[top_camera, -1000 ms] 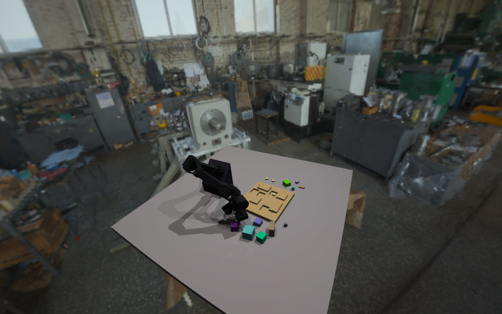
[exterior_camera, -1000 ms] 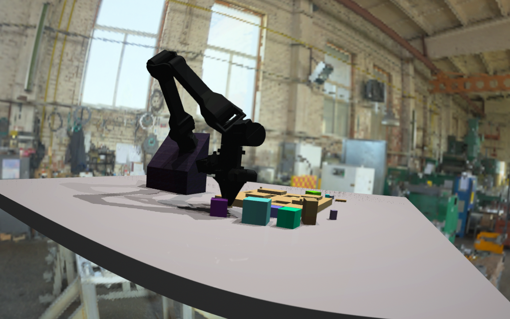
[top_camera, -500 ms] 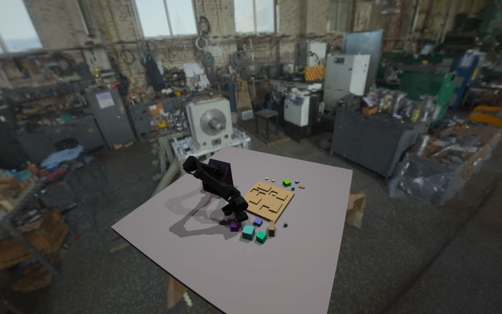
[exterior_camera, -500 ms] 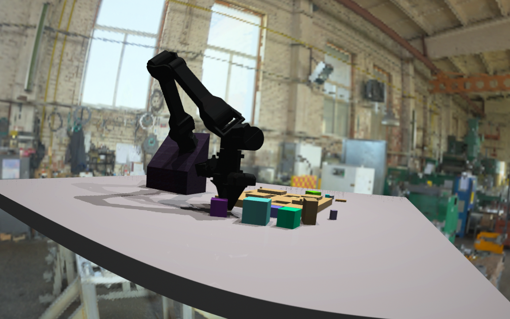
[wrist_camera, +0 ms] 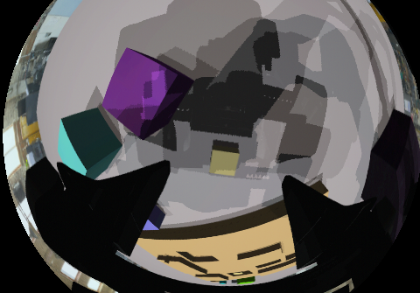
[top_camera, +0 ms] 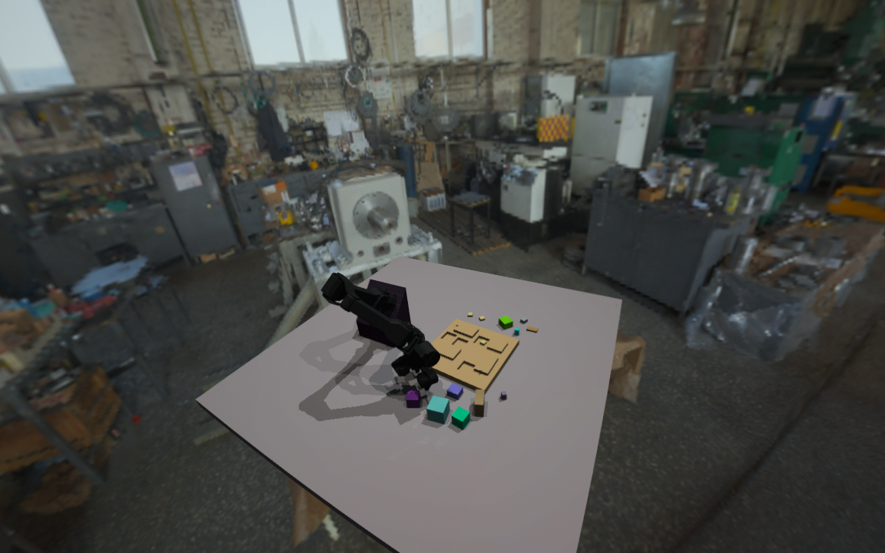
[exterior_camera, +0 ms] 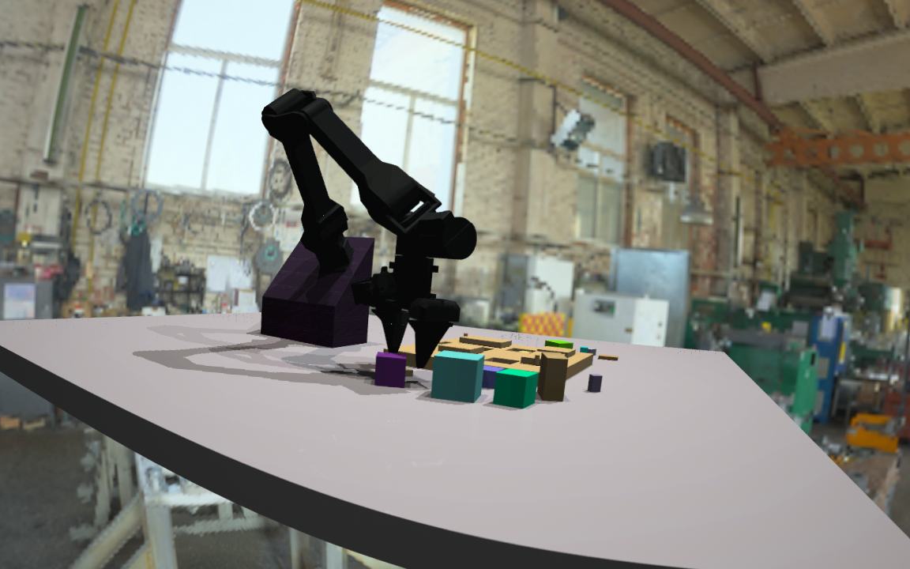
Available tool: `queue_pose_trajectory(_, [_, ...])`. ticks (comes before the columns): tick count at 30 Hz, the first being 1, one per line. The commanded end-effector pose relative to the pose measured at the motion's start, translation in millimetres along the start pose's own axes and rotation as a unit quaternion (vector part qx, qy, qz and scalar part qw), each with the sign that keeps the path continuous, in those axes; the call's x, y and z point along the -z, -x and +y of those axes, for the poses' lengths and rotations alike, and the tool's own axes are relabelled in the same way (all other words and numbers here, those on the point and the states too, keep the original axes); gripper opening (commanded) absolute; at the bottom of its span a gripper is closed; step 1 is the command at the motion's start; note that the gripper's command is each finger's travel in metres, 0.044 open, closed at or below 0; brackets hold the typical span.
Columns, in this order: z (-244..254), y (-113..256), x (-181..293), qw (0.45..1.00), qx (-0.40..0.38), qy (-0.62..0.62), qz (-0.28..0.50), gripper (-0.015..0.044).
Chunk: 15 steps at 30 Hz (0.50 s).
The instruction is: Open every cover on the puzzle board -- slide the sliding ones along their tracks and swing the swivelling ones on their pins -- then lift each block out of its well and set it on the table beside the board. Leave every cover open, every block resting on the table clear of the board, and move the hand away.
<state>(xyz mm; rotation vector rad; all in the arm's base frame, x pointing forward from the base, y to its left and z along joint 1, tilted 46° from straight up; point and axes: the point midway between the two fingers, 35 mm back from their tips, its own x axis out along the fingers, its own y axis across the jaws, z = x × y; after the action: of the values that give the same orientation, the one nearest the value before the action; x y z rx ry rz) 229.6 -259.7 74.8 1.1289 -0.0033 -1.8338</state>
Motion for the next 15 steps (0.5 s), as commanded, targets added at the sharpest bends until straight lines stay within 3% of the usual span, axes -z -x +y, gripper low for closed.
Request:
queue_pose_trajectory(1, [4.8,15.7,-1.5,1.000,-0.007,-0.007,0.000,0.0440])
queue_pose_trajectory(15, [1.6,60.1,-2.2,1.000,-0.007,-0.004,0.001,0.0440])
